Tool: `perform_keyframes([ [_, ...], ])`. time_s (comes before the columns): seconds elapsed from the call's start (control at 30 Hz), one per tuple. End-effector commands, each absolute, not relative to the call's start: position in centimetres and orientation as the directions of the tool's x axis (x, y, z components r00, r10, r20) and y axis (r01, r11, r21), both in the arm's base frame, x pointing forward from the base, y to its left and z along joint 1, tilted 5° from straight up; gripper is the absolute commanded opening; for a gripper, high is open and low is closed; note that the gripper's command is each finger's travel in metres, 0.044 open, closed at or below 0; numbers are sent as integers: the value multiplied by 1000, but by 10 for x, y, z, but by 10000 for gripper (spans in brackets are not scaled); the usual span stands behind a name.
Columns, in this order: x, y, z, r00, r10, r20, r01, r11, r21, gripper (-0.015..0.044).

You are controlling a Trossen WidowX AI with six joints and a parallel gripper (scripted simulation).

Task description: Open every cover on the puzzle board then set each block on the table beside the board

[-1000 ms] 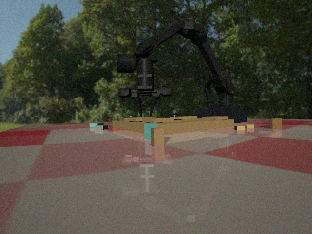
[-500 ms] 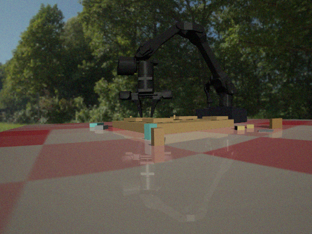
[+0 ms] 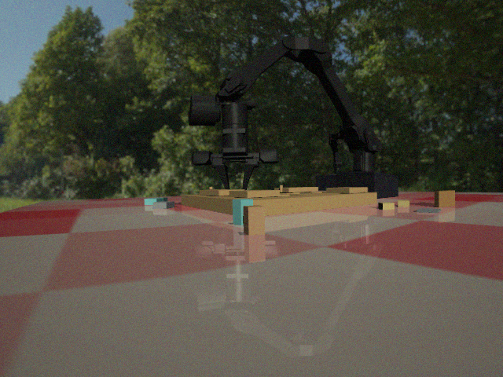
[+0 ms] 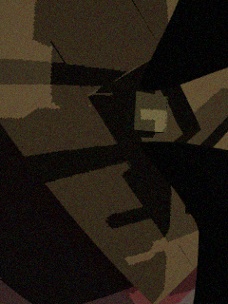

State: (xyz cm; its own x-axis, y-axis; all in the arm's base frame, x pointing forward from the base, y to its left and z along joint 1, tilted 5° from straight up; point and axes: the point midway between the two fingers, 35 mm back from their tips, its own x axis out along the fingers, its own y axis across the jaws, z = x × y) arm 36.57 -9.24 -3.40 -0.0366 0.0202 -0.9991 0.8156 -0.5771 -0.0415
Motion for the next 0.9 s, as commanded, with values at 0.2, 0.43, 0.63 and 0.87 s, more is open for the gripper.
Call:
perform_keyframes([
  [0.2,366,-92,-34,-36,20,-999,816,-577,-41,90],
  [0.43,366,-92,-33,-36,20,-999,816,-577,-41,80],
  [0.63,367,-93,-25,-36,20,-999,816,-577,-41,80],
  [0.87,367,-93,-16,-37,20,-999,816,-576,-42,80],
])
